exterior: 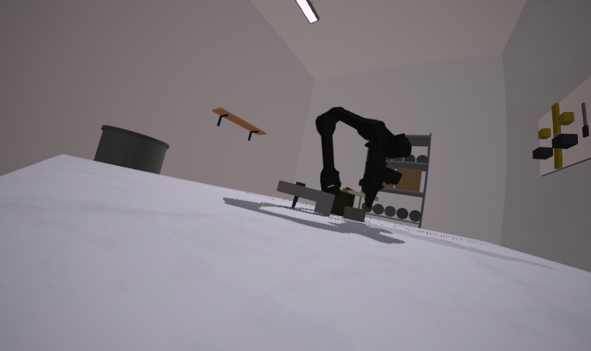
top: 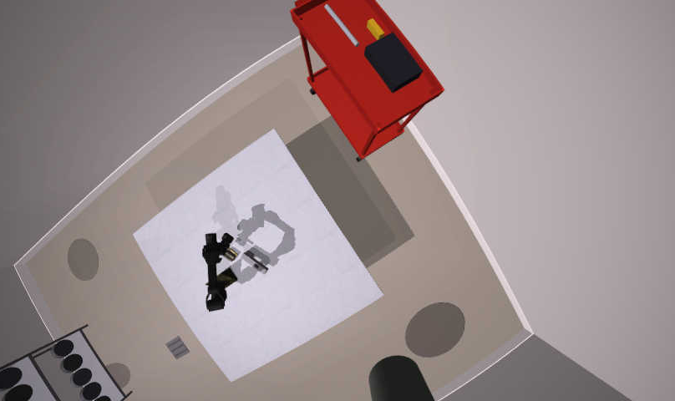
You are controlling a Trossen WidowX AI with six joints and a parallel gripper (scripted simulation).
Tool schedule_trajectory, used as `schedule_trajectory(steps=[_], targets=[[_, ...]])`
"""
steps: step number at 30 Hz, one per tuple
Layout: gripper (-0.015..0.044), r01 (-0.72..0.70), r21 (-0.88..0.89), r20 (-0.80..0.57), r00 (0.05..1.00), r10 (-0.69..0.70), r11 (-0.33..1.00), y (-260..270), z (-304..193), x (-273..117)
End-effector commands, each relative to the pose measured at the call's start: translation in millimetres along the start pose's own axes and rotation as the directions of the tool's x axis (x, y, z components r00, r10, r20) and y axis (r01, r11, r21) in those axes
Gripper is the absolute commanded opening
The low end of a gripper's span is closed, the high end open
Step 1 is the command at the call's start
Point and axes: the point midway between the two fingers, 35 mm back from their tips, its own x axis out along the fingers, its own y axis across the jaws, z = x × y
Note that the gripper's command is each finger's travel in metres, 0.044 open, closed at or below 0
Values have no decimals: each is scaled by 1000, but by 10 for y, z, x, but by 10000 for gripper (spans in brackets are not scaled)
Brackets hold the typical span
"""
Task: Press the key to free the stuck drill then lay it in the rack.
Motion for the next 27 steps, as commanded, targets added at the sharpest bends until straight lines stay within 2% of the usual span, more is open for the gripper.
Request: schedule_trajectory(steps=[1,27], targets=[[0,3,5,5,1000,-3,1000,-17,14,-26],[0,1,3,6,1000,-1,1000,386,109,-15]])
